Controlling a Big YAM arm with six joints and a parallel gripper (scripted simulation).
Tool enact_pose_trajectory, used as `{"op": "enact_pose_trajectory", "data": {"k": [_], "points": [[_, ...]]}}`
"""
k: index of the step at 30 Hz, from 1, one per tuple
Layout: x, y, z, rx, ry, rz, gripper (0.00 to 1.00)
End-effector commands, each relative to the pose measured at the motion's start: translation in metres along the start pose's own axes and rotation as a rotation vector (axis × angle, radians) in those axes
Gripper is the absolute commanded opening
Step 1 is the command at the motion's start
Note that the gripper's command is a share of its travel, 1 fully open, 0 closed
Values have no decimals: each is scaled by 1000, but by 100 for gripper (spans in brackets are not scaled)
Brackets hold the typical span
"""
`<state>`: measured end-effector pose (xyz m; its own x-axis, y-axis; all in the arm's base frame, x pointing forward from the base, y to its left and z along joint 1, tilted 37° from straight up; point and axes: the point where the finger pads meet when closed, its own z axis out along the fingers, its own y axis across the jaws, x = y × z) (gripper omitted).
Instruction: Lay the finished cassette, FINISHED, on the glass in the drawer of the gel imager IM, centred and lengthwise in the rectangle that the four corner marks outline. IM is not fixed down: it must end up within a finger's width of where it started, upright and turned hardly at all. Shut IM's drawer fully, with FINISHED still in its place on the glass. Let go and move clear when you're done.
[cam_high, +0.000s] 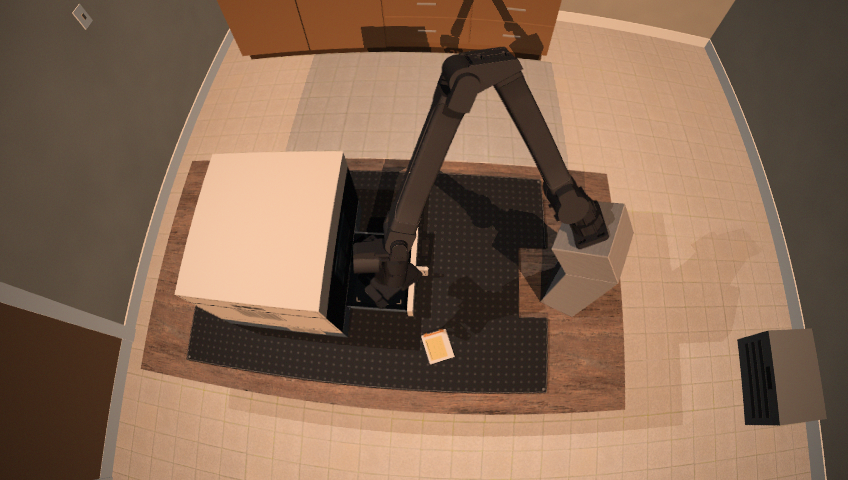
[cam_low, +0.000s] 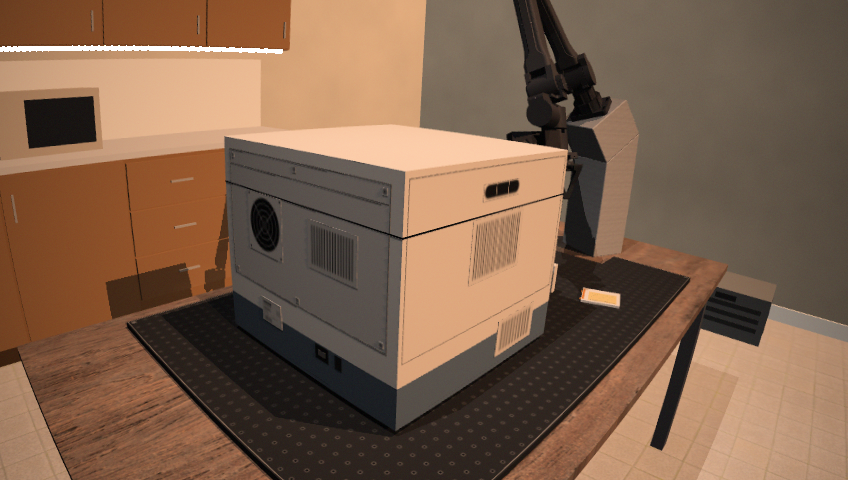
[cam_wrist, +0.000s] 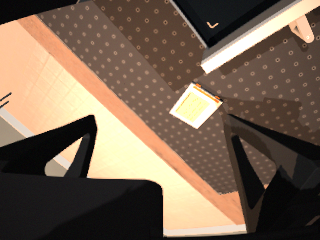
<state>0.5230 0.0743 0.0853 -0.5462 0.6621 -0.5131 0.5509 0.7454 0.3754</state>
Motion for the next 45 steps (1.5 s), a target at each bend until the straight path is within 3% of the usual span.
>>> {"op": "enact_pose_trajectory", "data": {"k": [1,3,5,8,10,12,14,16,18,20,22,26,29,31,33,37,39,40,42,45], "points": [[-13,-16,-2,-1,-28,-82,100],[-13,-16,-2,-1,-28,-82,100],[-13,-28,2,31,-35,-145,100],[-15,-40,1,21,-38,-146,100],[-11,-55,9,64,-32,-212,100],[-14,-61,6,51,-39,-212,100],[-14,-73,8,84,-42,-275,100],[-16,-79,6,73,-47,-275,100],[-14,-92,9,109,-45,-339,100],[-14,-92,9,109,-45,-339,100],[-11,-103,12,139,-37,-402,100],[-14,-118,8,127,-47,-404,100],[-7,-134,15,171,-25,-470,100],[-10,-139,10,158,-36,-470,100],[-9,-150,10,190,-32,-532,100],[-10,-156,8,182,-37,-532,100],[-4,-171,11,220,-16,-596,100],[-6,-173,9,213,-22,-597,100],[-4,-184,8,244,-11,-659,100],[-4,-194,5,235,-18,-659,100]]}}
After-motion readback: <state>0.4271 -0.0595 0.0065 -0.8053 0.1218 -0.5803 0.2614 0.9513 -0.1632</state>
